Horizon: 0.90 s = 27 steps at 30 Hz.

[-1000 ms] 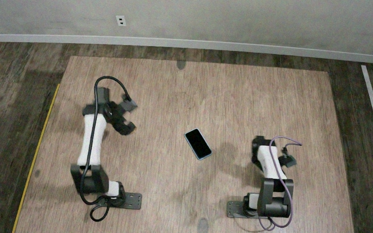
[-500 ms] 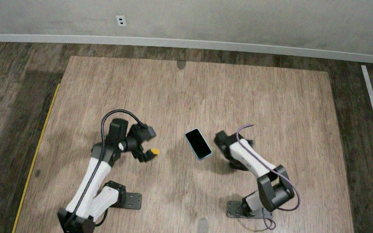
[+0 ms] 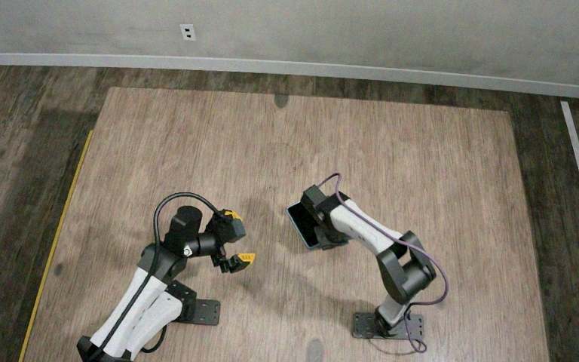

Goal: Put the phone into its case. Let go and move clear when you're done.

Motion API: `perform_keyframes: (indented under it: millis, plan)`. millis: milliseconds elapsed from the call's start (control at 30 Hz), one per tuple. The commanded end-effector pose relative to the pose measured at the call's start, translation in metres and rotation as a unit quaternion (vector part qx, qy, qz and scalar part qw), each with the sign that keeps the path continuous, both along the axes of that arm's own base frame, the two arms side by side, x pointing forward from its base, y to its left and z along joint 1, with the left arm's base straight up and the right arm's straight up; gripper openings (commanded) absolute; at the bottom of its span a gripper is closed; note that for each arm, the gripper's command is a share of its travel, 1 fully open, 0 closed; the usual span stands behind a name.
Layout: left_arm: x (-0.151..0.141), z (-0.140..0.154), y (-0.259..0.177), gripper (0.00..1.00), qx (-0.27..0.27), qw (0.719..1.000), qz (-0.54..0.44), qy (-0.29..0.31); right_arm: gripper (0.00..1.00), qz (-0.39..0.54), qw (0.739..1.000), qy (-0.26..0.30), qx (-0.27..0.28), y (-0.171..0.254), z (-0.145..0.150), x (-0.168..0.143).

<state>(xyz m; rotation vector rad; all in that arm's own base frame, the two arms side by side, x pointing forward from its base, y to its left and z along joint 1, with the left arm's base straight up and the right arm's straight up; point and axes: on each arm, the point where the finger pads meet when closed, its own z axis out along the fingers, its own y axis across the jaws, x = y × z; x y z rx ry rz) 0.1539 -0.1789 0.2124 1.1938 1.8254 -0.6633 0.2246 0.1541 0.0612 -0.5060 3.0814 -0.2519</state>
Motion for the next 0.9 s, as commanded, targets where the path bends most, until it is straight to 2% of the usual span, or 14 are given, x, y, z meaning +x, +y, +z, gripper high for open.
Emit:
perform_keyframes:
  millis: [0, 300, 467, 567, 600, 733, 867]
  plan:
    - [-0.001, 0.003, -0.004, 1.0, -0.013, 1.0, -0.007, -0.003, 0.0, 0.074, 0.995, 0.008, 0.062, 0.039, 0.0, 0.018]
    - [-0.002, 0.0, -0.002, 1.0, -0.006, 1.0, -0.003, 0.002, 0.0, 0.116, 0.989, 0.022, 0.085, 0.062, -0.005, 0.031]
    - [-0.002, 0.0, -0.002, 1.0, -0.006, 1.0, -0.003, 0.002, 0.0, 0.111, 0.99, 0.019, 0.081, 0.06, -0.001, 0.031]
    - [0.0, 0.005, -0.002, 1.0, -0.009, 1.0, -0.001, -0.004, 0.33, 0.111, 0.99, 0.017, 0.082, 0.06, 0.0, 0.031]
    - [0.0, 0.005, -0.002, 1.0, -0.009, 1.0, -0.001, -0.004, 0.36, 0.111, 0.99, 0.017, 0.082, 0.06, 0.0, 0.031]
    - [0.0, 0.005, -0.002, 1.0, -0.009, 1.0, -0.001, -0.004, 0.36, 0.11, 0.991, 0.028, 0.075, 0.062, -0.004, 0.03]
    - [0.0, 0.005, -0.002, 1.0, -0.009, 1.0, -0.001, -0.004, 0.36, 0.111, 0.991, 0.029, 0.074, 0.06, -0.021, 0.028]
